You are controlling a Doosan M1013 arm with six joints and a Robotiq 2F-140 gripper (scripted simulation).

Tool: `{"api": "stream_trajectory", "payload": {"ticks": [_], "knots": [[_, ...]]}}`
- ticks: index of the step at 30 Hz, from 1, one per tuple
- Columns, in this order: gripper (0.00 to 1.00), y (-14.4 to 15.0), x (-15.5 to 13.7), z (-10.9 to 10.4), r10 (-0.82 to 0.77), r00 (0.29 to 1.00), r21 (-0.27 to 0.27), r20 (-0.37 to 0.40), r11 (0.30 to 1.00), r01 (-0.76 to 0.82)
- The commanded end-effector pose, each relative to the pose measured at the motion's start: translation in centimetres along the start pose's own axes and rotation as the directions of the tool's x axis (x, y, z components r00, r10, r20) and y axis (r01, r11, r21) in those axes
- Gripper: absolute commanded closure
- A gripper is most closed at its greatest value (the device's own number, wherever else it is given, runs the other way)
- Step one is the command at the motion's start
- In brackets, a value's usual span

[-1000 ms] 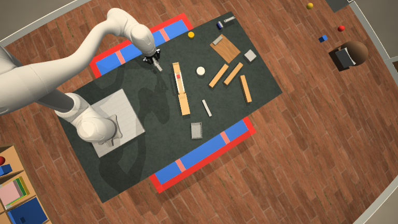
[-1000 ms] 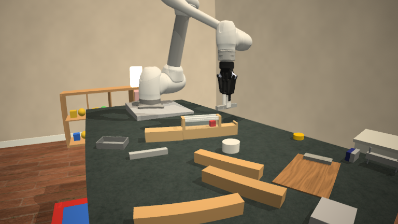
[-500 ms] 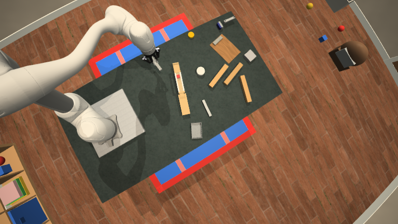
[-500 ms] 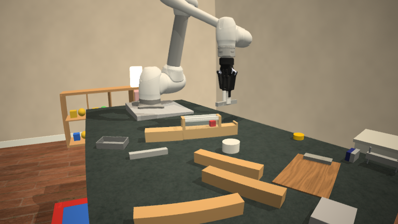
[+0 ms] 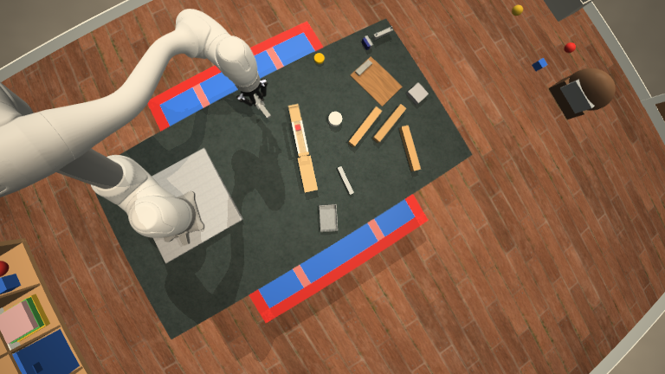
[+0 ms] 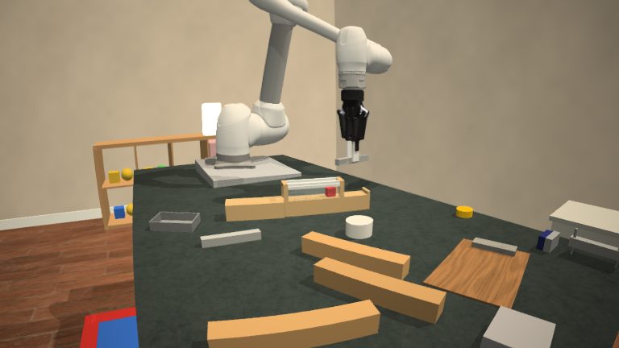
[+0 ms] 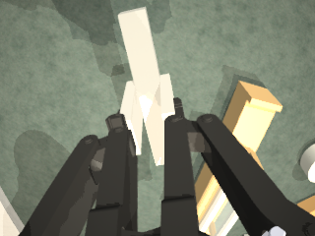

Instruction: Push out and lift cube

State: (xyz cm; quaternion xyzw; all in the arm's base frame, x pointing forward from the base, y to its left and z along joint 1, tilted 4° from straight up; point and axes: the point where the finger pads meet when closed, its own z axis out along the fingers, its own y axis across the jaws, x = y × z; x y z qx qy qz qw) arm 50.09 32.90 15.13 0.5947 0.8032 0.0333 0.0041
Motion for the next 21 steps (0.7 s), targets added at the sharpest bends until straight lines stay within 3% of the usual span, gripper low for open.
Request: {"api": "stream_trajectory", "payload": {"ticks": [1,8,12,14,17,21], "knots": [[1.00,0.1,-0.1,-0.3,-0.006,1.000,-0.003,0.001,1.000,0.006],[1.00,0.2,-0.3,-0.3,-0.004,1.000,-0.003,0.001,1.000,0.004],[1.00,1.2,-4.8,-0.2,0.049,0.999,-0.002,0.002,0.999,-0.049],[1.00,1.2,-4.8,-0.2,0.049,0.999,-0.002,0.002,0.999,-0.049],[1.00,2.1,-12.0,-0.1,0.137,0.991,0.000,0.002,0.991,-0.137],[1.00,1.8,-18.9,-0.1,0.278,0.960,-0.001,0.002,0.960,-0.278]]}}
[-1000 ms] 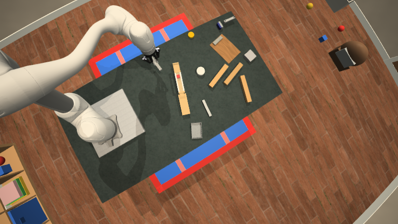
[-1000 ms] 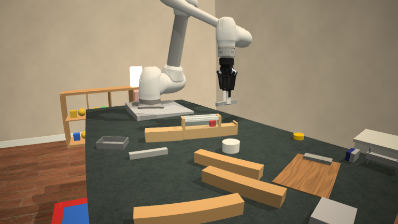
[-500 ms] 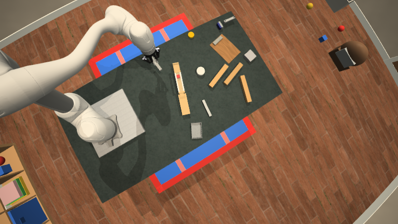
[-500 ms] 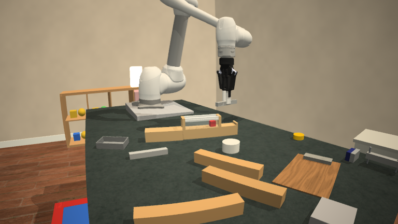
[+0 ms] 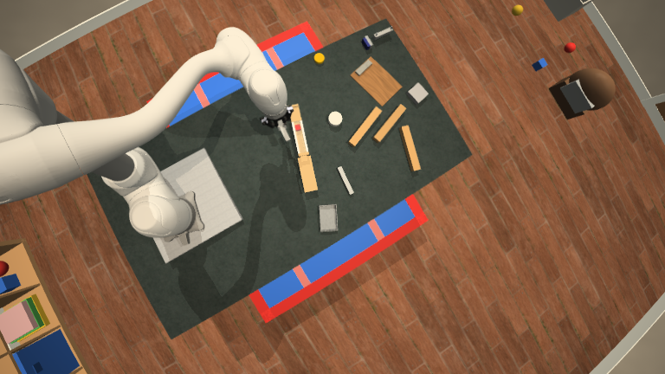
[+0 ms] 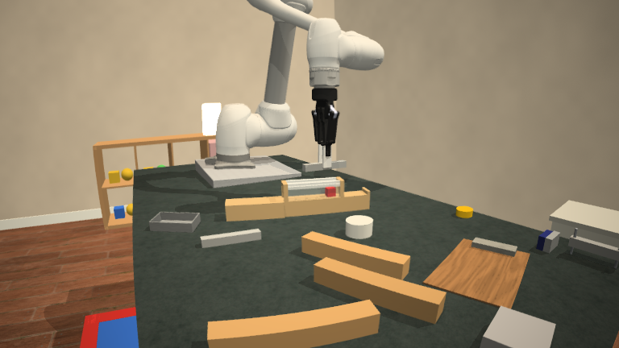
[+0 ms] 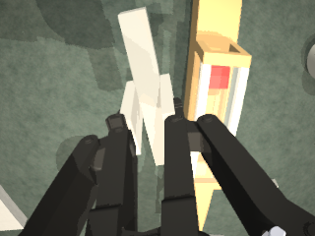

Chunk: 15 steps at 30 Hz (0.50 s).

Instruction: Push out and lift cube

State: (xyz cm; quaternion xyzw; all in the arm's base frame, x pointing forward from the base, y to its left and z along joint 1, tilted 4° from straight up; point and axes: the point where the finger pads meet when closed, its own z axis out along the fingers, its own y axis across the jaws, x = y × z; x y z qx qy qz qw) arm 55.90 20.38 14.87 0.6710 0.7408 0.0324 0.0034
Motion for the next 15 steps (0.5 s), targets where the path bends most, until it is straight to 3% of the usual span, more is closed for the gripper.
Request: {"api": "stream_trajectory", "payload": {"ticks": [1,8,10,11,15], "knots": [[1.00,1.1,-6.9,0.0,0.118,0.993,0.001,-0.004,0.993,-0.118],[1.00,1.3,-19.2,0.0,0.227,0.974,0.000,-0.006,0.974,-0.227],[1.00,1.3,-19.2,0.0,0.227,0.974,0.000,-0.006,0.974,-0.227],[1.00,1.4,-23.1,-0.1,0.227,0.974,0.000,-0.006,0.974,-0.227],[1.00,1.5,-23.1,1.2,0.227,0.974,0.000,-0.005,0.974,-0.227]]}}
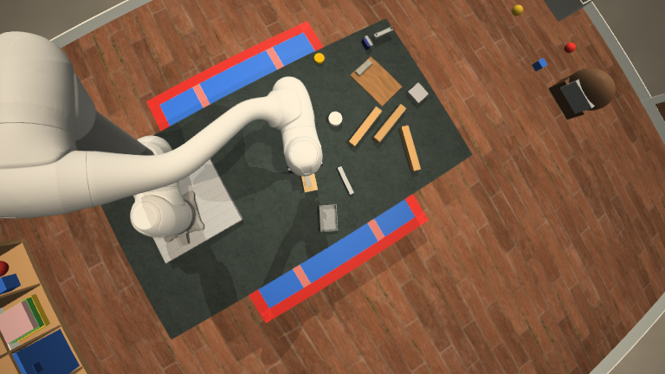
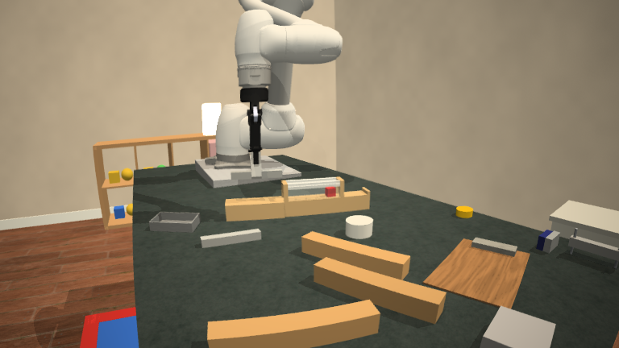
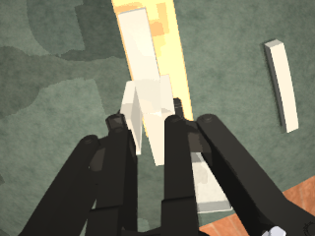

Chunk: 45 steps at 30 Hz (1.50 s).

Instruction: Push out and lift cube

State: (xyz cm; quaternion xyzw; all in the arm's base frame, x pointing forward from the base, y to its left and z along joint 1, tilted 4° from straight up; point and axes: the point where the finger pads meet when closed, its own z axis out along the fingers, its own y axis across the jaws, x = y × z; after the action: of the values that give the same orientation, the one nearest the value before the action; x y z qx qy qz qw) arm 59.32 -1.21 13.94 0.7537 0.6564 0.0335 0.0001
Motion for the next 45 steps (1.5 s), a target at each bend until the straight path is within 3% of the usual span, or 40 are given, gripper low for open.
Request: {"api": "stream_trajectory", "payload": {"ticks": [1,4,13,23,45], "knots": [[1.00,0.5,-1.1,1.7,-0.007,1.000,0.002,-0.005,1.000,0.007],[1.00,0.5,-1.1,3.4,-0.007,1.000,0.002,-0.005,1.000,0.007],[1.00,0.5,-1.1,3.9,-0.007,1.000,0.002,-0.005,1.000,0.007],[1.00,0.5,-1.0,5.9,-0.007,1.000,0.002,-0.005,1.000,0.007],[1.00,0.5,-1.0,6.1,-0.007,1.000,0.002,-0.005,1.000,0.007]]}}
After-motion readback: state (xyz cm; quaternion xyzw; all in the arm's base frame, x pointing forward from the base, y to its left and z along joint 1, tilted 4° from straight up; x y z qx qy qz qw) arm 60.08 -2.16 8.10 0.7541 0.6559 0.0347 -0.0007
